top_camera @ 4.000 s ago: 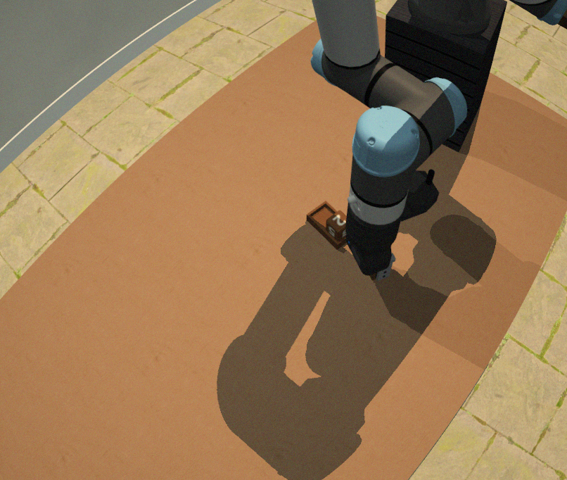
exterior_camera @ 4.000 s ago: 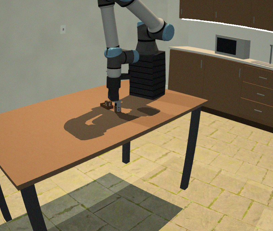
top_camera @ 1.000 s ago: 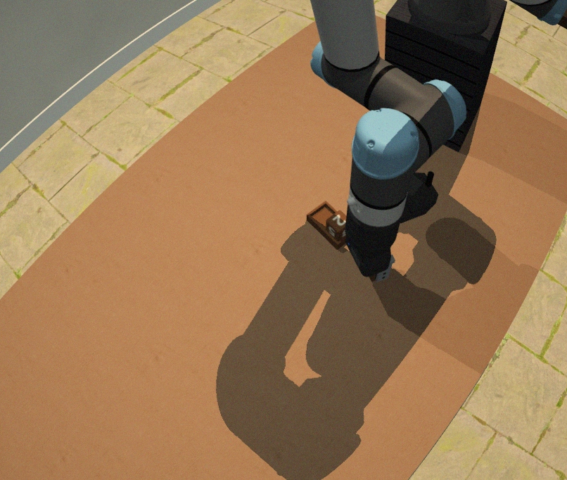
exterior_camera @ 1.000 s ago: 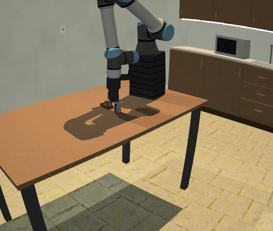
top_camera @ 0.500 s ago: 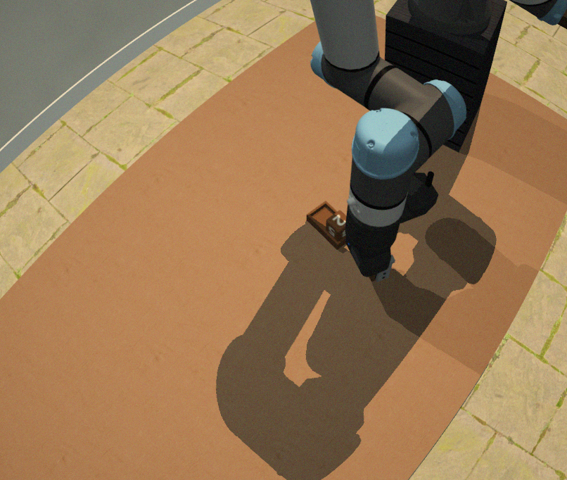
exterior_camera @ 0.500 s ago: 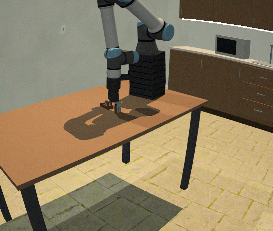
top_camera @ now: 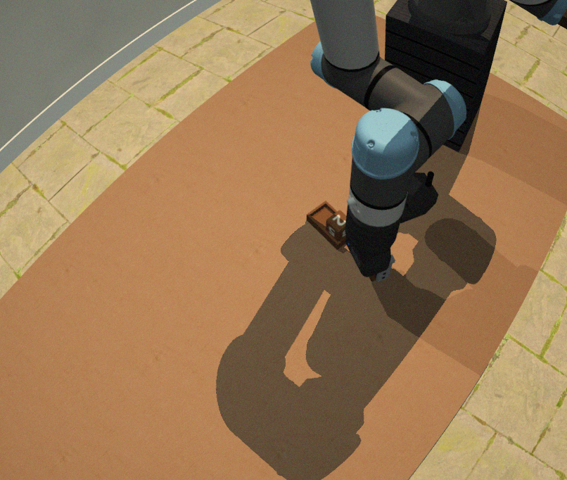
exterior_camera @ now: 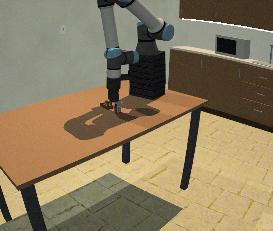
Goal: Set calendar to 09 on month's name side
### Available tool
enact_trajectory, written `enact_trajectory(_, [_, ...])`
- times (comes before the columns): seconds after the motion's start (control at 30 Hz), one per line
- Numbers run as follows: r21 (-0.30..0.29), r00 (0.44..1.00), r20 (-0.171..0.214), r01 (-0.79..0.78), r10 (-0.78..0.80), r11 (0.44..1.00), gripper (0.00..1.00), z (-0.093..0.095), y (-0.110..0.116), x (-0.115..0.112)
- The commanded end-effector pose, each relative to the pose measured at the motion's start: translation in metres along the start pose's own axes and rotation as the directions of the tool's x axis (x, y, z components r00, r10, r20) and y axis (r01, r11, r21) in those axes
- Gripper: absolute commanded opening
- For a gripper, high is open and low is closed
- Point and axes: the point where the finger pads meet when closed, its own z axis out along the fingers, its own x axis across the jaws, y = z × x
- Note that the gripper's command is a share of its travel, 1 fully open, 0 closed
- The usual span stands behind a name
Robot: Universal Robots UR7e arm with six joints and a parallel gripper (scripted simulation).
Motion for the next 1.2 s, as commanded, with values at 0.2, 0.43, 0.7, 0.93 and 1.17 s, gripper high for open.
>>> enact_trajectory(0.2, [-0.001,1.0,-0.001,0.0,0.0,1.0,0.6,-0.0003,0.0004,0.0002])
enact_trajectory(0.43, [-0.001,1.0,-0.001,0.0,0.0,1.0,0.6,-0.0003,0.0004,0.0002])
enact_trajectory(0.7, [-0.001,1.0,-0.001,0.0,0.0,1.0,0.66,-0.0003,0.0004,0.0002])
enact_trajectory(0.93, [-0.001,1.0,-0.001,0.0,0.0,1.0,0.78,-0.0003,0.0004,0.0002])
enact_trajectory(1.17, [-0.001,1.0,-0.001,0.0,0.0,1.0,0.9,-0.0003,0.0004,0.0002])
